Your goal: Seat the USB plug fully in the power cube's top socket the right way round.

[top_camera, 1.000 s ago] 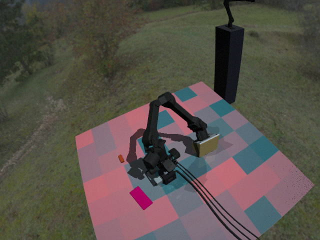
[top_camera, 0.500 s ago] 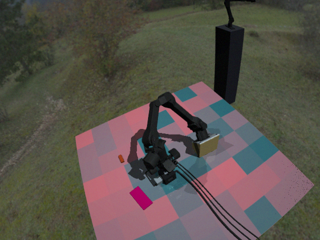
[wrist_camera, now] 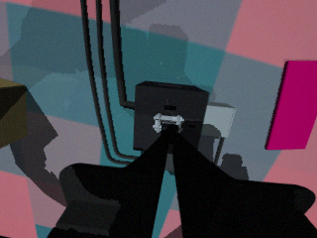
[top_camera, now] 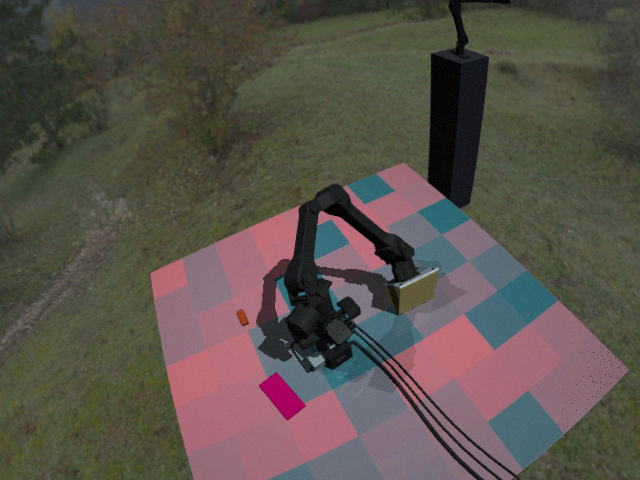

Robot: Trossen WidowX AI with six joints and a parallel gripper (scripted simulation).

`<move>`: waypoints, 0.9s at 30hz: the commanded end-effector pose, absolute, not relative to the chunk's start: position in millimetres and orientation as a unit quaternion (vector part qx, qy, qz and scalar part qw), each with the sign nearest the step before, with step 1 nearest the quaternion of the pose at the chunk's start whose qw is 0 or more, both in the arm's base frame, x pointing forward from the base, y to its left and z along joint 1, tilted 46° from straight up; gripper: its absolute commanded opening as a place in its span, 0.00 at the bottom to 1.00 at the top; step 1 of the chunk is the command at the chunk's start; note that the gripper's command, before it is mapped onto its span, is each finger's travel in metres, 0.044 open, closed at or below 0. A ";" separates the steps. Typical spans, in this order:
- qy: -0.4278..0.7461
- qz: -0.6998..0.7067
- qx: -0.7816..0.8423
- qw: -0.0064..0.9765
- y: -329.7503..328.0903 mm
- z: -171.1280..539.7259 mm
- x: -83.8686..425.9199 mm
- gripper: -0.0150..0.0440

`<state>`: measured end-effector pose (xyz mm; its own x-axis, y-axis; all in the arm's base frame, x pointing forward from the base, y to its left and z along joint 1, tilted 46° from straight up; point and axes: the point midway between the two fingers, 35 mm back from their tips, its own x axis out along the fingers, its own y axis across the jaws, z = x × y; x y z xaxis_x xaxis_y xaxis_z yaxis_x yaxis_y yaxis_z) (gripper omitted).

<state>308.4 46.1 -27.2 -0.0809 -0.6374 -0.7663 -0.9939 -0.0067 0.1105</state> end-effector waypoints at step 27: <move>0.653 0.338 -0.625 0.262 42.8 -30.5 307.4 0.25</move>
